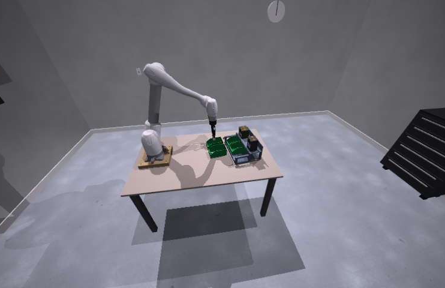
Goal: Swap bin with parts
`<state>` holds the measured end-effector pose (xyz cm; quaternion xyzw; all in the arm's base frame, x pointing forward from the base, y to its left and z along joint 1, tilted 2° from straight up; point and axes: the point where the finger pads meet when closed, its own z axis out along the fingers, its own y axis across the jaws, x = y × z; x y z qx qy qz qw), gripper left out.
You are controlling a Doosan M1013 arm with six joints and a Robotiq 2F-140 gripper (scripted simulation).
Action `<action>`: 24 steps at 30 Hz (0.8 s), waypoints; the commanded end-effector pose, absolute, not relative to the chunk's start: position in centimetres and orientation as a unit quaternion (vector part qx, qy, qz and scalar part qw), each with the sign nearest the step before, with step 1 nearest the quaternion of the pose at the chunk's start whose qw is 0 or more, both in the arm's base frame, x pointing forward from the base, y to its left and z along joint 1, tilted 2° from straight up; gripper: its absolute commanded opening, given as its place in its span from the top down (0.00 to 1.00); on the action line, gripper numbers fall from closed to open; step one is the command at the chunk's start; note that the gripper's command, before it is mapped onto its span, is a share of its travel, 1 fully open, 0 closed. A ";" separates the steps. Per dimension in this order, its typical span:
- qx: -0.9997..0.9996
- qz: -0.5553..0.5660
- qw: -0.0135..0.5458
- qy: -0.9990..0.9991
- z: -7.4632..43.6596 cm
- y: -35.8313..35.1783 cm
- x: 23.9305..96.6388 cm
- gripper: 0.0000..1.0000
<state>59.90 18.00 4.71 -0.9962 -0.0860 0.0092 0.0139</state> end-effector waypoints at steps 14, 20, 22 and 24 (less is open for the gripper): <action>-0.996 0.009 0.014 -0.086 6.8 17.9 59.9 0.76; -0.996 0.009 0.014 -0.086 7.5 17.9 60.0 0.76; -0.996 0.009 0.014 -0.086 7.9 17.9 60.0 0.76; -0.996 0.009 0.014 -0.086 8.3 17.9 60.0 0.76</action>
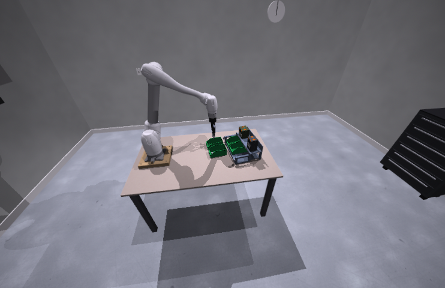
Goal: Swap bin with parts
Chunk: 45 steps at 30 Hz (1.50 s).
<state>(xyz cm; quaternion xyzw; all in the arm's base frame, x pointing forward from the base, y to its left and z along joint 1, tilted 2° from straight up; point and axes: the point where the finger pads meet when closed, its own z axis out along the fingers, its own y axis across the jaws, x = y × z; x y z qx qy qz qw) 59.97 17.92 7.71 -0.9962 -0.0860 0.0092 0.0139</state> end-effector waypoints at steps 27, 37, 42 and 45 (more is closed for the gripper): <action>-0.996 0.009 0.014 -0.086 12.5 17.8 60.1 0.76; -0.996 0.009 0.014 -0.086 13.2 17.8 60.1 0.76; -0.996 0.009 0.014 -0.086 13.5 17.8 60.1 0.76; -0.996 0.009 0.014 -0.086 13.5 17.8 60.1 0.76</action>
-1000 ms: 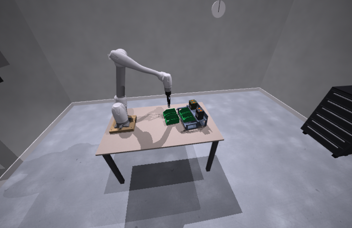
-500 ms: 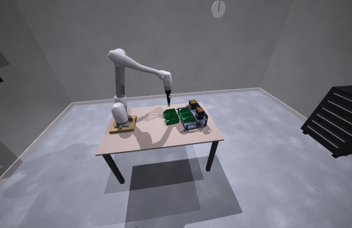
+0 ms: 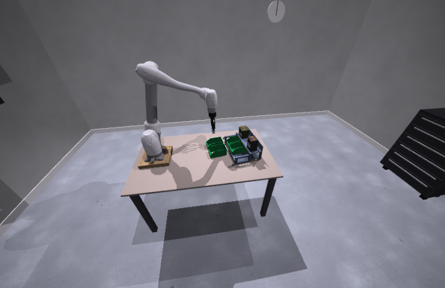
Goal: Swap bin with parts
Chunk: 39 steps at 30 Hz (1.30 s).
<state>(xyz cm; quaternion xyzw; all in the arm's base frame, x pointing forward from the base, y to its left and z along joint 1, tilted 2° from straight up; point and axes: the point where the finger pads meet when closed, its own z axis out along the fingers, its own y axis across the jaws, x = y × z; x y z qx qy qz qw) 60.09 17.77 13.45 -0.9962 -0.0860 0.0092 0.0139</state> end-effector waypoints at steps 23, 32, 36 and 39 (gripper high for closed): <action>-0.996 0.009 0.014 -0.086 13.7 17.8 60.1 0.90; -0.996 0.009 0.014 -0.086 13.7 17.8 60.1 0.90; -0.996 0.009 0.014 -0.086 13.7 16.8 60.4 0.90; -0.996 0.009 0.014 -0.086 13.9 12.5 61.4 0.90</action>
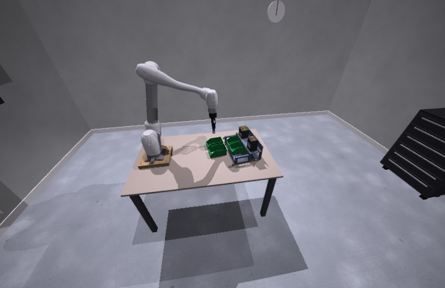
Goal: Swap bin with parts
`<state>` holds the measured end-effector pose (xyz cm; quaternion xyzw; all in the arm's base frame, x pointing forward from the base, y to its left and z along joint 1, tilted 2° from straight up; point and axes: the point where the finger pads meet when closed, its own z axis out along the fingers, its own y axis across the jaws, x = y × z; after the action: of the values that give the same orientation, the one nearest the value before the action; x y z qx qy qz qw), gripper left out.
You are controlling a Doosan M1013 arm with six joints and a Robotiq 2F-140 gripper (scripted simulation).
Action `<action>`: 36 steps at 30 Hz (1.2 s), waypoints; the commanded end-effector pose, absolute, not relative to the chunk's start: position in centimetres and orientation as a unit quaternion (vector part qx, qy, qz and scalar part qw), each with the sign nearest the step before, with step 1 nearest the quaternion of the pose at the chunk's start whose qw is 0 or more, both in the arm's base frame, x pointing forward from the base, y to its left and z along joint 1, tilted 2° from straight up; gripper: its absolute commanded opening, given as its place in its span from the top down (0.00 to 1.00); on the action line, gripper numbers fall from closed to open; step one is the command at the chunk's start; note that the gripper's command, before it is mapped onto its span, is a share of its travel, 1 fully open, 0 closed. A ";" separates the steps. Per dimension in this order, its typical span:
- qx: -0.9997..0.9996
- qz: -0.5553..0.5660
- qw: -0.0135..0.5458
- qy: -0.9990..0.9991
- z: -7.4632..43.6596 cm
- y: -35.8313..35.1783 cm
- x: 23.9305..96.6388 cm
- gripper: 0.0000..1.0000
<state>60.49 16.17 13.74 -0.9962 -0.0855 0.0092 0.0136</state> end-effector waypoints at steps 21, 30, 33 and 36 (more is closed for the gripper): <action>-0.996 0.009 0.014 -0.087 14.3 4.3 62.4 0.76; -0.996 0.009 0.014 -0.087 14.3 4.3 62.4 0.76; -0.996 0.009 0.014 -0.087 14.3 4.3 62.4 0.76; -0.996 0.009 0.014 -0.087 14.3 4.3 62.4 0.76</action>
<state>62.40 4.33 14.34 -0.9961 -0.0869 0.0092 0.0139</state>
